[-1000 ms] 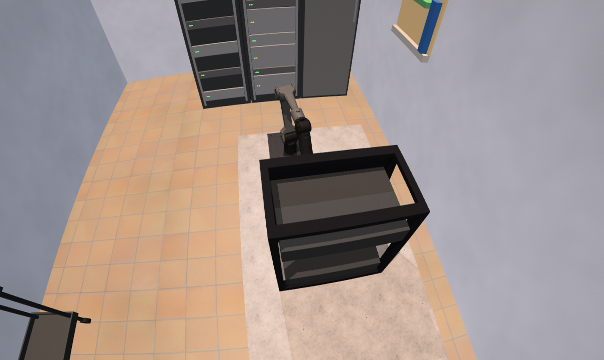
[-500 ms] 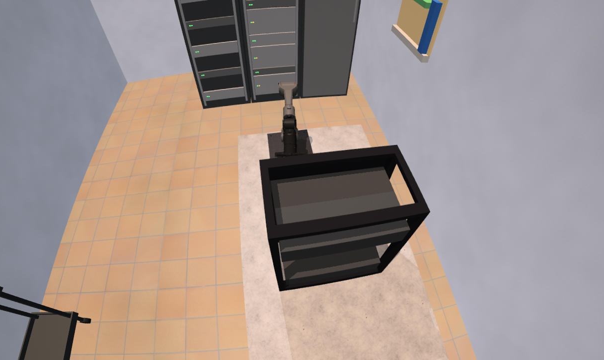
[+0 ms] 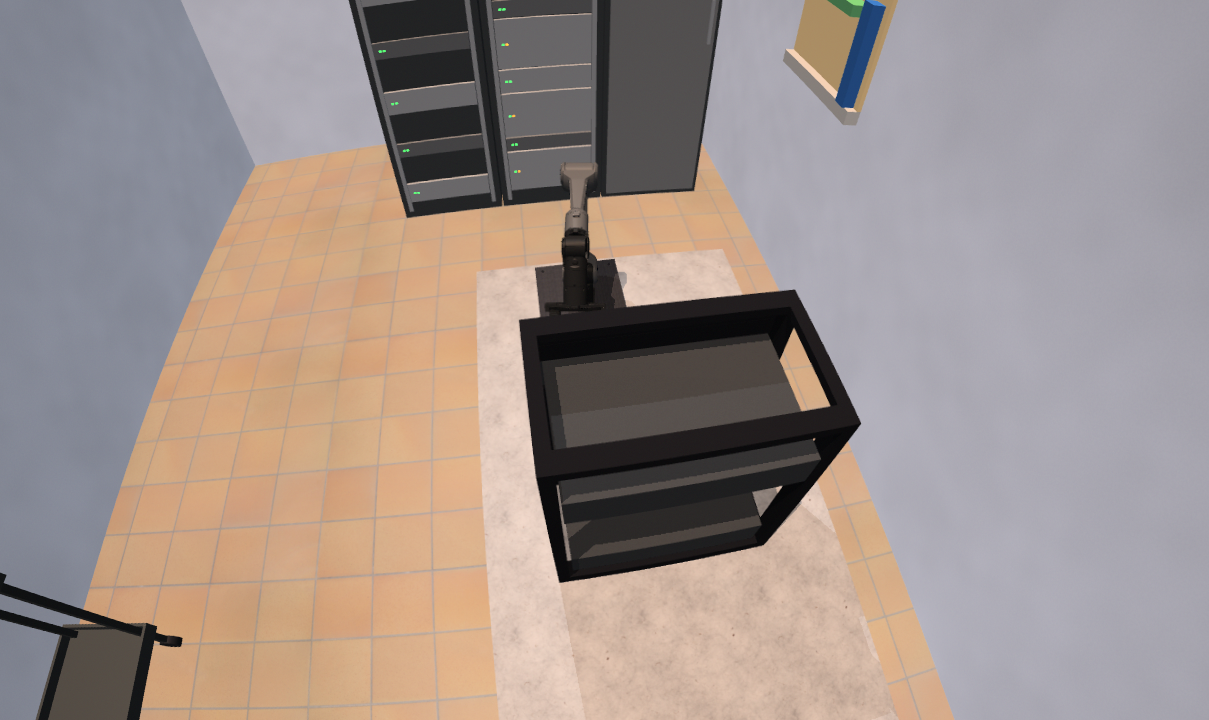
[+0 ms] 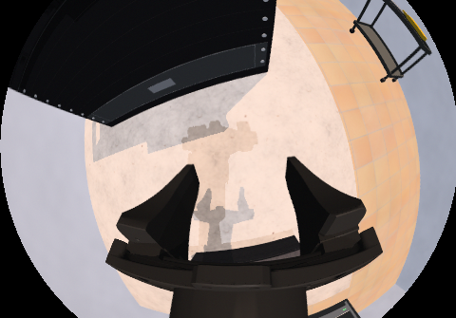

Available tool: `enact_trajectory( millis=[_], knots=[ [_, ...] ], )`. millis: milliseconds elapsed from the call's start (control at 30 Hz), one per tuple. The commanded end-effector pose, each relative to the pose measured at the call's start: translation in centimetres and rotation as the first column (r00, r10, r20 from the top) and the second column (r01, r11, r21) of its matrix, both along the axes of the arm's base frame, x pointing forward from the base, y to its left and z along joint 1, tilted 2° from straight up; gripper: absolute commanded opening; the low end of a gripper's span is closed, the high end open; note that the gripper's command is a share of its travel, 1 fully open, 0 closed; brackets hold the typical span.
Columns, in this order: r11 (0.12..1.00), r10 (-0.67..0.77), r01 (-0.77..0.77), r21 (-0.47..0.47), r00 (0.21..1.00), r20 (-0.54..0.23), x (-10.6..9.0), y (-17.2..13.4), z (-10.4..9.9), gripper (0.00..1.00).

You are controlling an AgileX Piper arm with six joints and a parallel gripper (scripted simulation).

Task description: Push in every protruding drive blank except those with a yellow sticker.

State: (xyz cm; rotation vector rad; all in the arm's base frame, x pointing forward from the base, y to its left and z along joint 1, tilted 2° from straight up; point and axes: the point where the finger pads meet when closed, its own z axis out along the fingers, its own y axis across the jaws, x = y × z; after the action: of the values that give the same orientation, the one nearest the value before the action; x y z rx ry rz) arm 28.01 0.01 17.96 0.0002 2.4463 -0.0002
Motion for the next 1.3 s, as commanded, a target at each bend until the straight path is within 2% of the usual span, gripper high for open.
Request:
enact_trajectory(
  millis=[0,267,600,867,1100,1167,1267],
  knots=[
    [1.000,0.000,0.000,0.000,1.000,0.003,0.0,0.0,0.0,1.00],
    [1.000,-0.003,0.003,-0.008,1.000,0.013,0.1,-0.2,0.2,1.00],
    [0.999,-0.014,0.017,-0.045,0.998,0.064,0.7,-1.3,1.1,1.00],
    [0.991,-0.026,0.048,-0.126,0.985,0.171,1.7,-3.5,3.2,1.00],
    [0.968,-0.018,0.092,-0.233,0.952,0.305,2.5,-6.0,6.3,1.00],
    [0.968,-0.018,0.092,-0.233,0.952,0.305,2.5,-6.0,6.3,1.00],
    [0.951,-0.001,0.115,-0.287,0.930,0.368,2.7,-7.1,8.1,1.00]
  ],
)
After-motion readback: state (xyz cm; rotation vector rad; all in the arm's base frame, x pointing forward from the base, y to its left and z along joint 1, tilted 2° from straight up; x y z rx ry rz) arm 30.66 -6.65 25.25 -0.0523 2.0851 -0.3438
